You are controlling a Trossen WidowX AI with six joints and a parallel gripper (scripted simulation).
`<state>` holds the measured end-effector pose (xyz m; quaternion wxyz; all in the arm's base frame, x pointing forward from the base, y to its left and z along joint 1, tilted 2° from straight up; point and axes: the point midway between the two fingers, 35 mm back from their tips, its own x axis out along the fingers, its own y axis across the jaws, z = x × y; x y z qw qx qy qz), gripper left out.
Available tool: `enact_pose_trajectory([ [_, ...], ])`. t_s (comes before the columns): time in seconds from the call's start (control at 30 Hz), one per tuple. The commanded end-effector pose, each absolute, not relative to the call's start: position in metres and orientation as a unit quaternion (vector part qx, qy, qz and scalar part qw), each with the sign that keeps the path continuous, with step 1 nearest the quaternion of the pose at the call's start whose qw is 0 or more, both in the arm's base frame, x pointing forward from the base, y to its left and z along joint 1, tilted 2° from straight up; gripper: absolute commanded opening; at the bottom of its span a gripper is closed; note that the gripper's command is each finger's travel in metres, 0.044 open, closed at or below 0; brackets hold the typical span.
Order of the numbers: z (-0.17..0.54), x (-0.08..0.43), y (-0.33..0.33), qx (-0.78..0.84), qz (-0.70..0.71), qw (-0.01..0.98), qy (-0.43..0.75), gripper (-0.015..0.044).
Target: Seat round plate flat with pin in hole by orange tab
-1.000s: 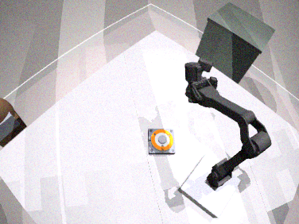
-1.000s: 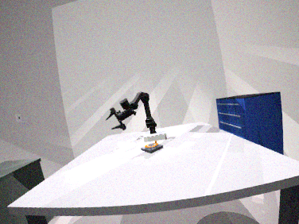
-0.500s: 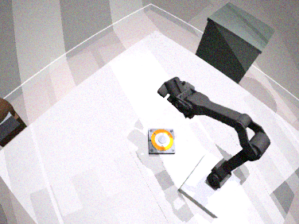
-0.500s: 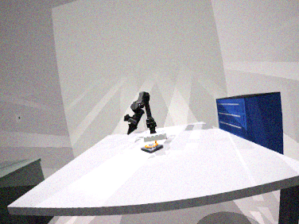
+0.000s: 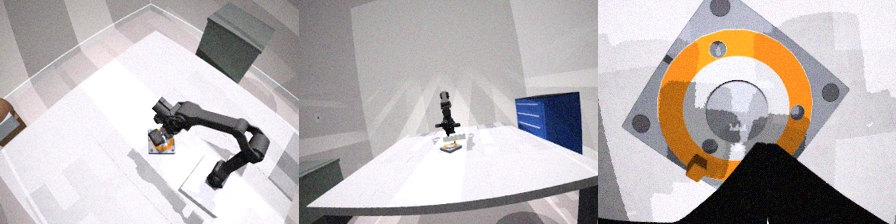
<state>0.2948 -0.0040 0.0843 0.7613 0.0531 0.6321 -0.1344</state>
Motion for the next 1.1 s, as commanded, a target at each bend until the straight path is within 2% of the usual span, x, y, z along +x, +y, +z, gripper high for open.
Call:
enact_pose_trajectory([
  [0.0, 0.074, 0.259, 0.024, -0.025, -0.004, 0.714, 0.7, 0.0],
  [0.33, 0.073, 0.259, 0.024, -0.025, -0.004, 0.714, 0.7, 0.0],
  [0.67, 0.027, 0.26, 0.022, -0.025, -0.004, 0.714, 0.7, 0.0],
  [1.07, 0.026, 0.265, 0.031, -0.025, -0.004, 0.714, 0.7, 0.0],
])
